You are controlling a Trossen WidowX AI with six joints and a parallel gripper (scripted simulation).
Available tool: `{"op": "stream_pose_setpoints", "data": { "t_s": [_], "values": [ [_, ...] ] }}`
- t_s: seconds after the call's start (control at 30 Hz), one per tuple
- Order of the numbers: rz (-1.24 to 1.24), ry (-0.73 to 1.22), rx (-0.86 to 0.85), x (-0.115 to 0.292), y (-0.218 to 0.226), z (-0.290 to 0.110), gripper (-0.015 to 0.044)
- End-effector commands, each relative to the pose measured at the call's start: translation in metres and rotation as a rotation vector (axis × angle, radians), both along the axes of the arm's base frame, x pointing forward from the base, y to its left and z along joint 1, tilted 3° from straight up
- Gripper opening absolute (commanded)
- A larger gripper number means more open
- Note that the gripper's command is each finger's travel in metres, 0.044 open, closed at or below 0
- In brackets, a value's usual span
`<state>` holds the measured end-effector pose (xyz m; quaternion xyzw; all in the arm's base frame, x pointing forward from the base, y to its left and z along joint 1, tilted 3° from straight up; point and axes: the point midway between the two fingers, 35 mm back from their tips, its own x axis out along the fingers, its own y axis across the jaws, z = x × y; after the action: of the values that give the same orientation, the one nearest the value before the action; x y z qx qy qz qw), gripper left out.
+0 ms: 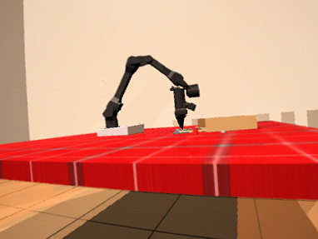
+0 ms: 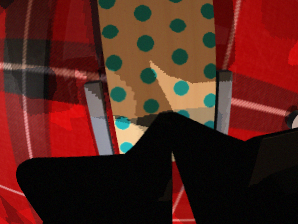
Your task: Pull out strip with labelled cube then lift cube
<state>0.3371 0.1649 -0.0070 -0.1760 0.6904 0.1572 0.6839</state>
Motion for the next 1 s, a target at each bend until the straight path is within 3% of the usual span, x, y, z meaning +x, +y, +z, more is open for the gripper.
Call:
{"op": "stream_pose_setpoints", "data": {
  "t_s": [0.0,0.97],
  "values": [
    [0.000,0.004,0.001,-0.0005,0.0003,-0.0023,0.0000],
    [0.000,0.004,0.001,0.0006,0.0008,-0.0052,0.0000]
  ]
}}
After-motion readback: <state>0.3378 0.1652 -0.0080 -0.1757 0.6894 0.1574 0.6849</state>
